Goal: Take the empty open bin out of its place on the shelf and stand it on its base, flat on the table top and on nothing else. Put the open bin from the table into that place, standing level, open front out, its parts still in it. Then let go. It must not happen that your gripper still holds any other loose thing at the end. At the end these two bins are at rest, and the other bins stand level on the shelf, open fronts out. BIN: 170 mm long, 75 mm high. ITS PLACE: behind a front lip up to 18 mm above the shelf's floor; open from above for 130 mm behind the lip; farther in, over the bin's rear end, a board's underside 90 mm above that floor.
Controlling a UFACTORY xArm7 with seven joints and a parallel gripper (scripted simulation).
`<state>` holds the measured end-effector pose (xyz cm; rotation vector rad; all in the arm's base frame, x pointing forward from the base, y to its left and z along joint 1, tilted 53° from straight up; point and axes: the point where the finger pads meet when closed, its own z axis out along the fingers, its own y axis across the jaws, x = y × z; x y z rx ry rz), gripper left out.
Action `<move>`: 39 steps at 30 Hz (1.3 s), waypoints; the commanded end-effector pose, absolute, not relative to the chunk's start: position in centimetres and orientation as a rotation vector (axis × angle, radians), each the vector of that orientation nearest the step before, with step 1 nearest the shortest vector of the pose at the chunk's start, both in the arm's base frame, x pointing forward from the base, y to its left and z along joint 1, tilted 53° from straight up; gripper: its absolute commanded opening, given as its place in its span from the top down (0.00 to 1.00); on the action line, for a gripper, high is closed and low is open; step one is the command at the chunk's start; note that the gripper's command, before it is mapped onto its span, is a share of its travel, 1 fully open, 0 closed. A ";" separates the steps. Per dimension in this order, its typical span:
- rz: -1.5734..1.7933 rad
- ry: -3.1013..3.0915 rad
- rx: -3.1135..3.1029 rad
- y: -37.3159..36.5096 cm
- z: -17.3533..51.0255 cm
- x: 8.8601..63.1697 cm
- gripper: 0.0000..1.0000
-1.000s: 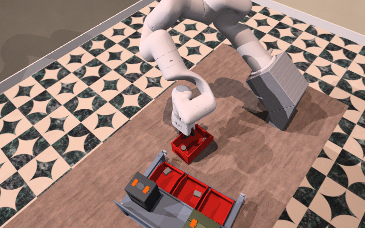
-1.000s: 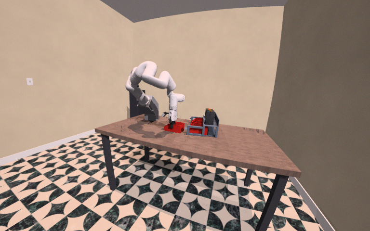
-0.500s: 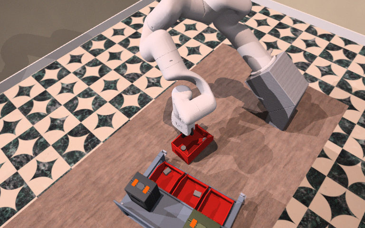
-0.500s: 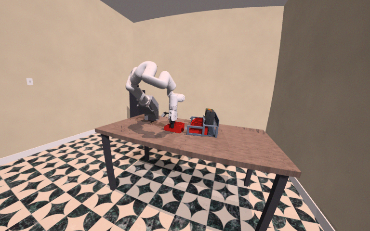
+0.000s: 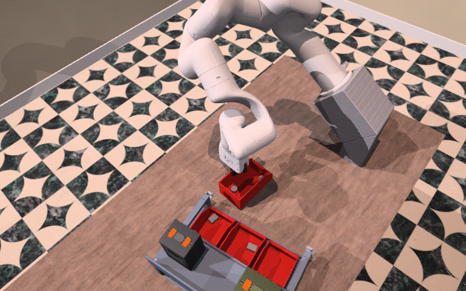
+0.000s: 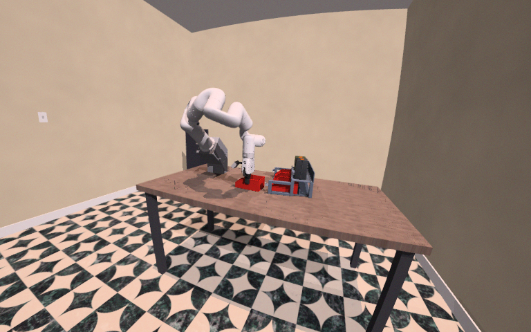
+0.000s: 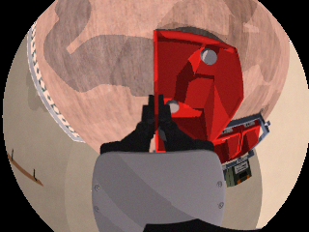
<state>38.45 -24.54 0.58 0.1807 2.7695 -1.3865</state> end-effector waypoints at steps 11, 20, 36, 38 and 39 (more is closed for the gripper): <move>-1.384 2.768 0.178 -24.1 0.8 38.6 1.00; -1.384 2.768 0.178 -22.8 1.8 38.6 1.00; -1.384 2.768 0.178 -19.5 4.3 38.7 1.00; -1.384 2.768 0.178 -19.1 4.6 38.7 1.00; -1.384 2.768 0.178 -19.1 4.6 38.7 1.00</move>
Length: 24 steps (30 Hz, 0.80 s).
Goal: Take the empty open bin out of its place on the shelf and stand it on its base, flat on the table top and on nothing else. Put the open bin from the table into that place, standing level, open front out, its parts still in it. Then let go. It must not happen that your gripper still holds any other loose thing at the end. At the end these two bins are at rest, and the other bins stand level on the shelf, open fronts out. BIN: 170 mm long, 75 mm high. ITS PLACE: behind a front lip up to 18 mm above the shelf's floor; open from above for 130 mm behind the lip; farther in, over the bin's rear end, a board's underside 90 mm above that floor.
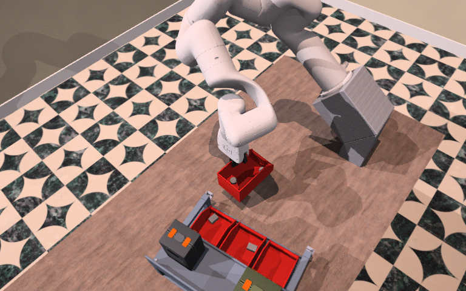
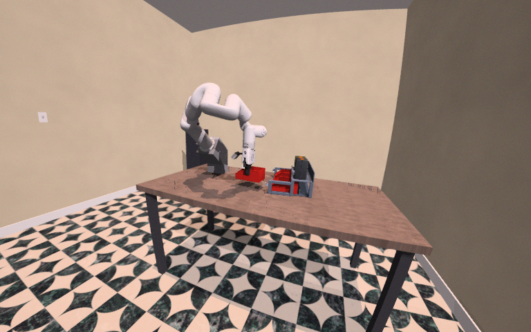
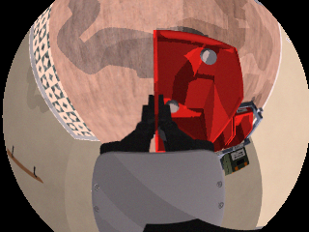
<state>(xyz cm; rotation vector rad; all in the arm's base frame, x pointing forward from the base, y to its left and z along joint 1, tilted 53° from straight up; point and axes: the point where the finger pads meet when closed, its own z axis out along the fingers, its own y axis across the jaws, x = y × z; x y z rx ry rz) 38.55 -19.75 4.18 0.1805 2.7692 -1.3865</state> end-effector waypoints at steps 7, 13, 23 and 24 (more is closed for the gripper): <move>-1.384 2.768 0.178 -18.1 5.3 38.7 1.00; -1.384 2.768 0.178 -17.6 5.7 38.7 1.00; -1.384 2.768 0.178 -17.5 5.8 38.7 1.00; -1.384 2.768 0.178 -17.5 5.8 38.7 1.00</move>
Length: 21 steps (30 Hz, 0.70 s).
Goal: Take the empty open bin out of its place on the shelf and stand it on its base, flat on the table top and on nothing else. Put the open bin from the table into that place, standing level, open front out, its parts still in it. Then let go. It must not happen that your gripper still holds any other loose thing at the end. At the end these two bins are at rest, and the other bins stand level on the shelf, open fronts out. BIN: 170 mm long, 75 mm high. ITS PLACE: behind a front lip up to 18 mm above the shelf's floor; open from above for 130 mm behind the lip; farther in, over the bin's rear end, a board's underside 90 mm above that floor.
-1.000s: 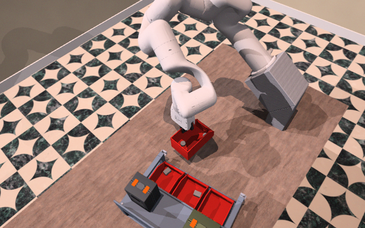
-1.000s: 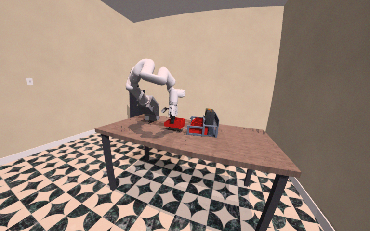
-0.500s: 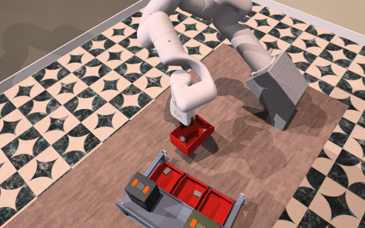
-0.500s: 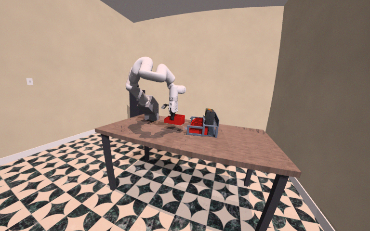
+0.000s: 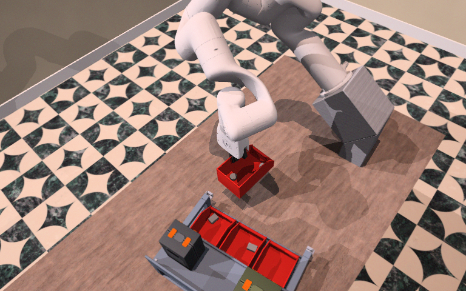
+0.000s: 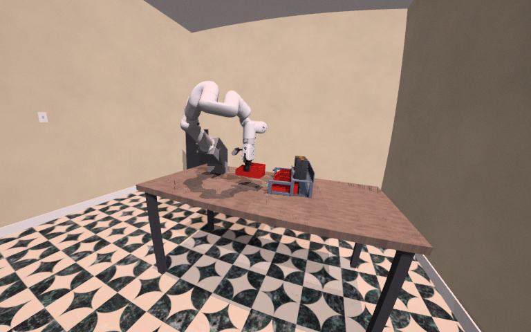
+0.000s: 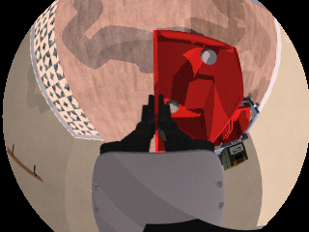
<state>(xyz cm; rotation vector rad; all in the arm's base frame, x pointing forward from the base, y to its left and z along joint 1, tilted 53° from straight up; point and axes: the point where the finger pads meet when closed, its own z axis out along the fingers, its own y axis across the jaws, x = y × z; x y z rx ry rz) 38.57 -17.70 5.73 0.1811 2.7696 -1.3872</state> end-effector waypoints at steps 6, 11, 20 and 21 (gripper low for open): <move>-1.384 2.768 0.178 -17.5 5.8 38.7 1.00; -1.385 2.771 0.169 -17.3 5.5 38.7 1.00; -1.416 2.837 -0.044 -13.4 0.3 39.5 1.00; -1.419 2.843 -0.068 -12.9 -0.3 39.6 1.00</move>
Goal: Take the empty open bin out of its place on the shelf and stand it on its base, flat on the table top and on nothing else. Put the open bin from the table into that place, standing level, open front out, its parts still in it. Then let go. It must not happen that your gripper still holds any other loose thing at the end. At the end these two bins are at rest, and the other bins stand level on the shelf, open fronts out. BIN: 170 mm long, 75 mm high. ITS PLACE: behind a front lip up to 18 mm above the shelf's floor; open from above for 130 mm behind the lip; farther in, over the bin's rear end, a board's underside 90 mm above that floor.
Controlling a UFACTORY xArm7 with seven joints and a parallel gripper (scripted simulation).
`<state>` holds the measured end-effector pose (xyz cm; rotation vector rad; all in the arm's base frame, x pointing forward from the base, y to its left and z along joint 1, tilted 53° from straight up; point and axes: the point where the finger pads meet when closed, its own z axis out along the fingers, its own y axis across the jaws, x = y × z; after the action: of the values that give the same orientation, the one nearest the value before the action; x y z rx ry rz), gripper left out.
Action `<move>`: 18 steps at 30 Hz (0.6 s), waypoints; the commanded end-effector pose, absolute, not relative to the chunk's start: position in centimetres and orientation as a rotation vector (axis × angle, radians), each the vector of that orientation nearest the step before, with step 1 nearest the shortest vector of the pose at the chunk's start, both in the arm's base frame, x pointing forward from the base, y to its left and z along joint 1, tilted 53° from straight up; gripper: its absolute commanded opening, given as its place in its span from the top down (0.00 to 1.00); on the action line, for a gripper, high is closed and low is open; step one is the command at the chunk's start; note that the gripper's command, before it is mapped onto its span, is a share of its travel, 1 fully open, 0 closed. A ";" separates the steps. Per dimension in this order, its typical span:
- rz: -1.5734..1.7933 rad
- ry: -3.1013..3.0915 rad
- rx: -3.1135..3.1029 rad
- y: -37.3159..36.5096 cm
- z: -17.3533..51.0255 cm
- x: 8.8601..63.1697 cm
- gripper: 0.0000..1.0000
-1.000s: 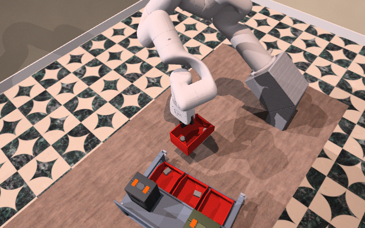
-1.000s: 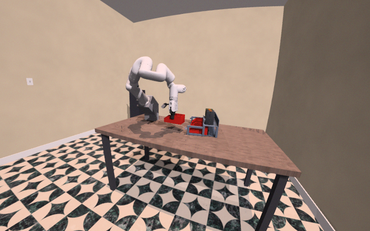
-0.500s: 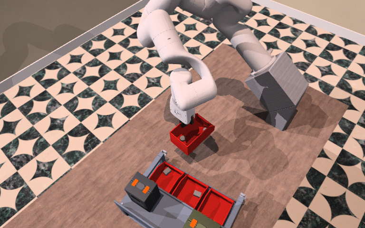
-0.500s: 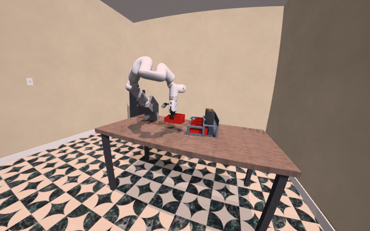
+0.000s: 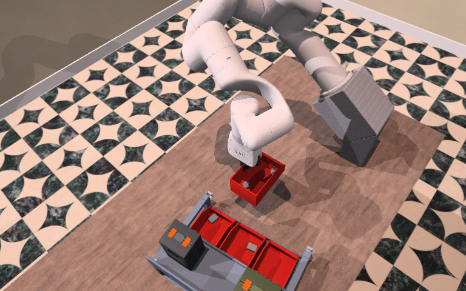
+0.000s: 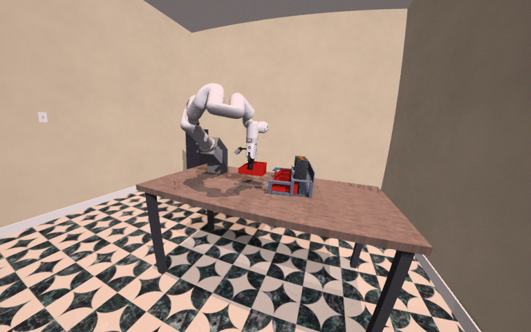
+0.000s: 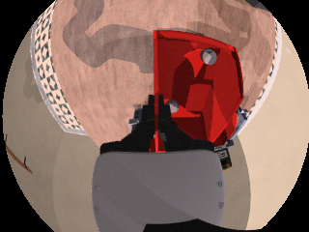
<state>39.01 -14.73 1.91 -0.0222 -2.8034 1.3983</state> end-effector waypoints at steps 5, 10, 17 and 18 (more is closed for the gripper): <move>1.377 -2.761 0.118 -11.9 -1.6 39.8 1.00; 1.377 -2.761 0.119 -11.9 -1.6 39.8 1.00; 1.377 -2.761 0.119 -11.9 -1.6 39.8 1.00; 1.377 -2.761 0.119 -11.9 -1.6 39.8 1.00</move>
<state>39.71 -12.14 -1.60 0.1148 -2.7575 1.3791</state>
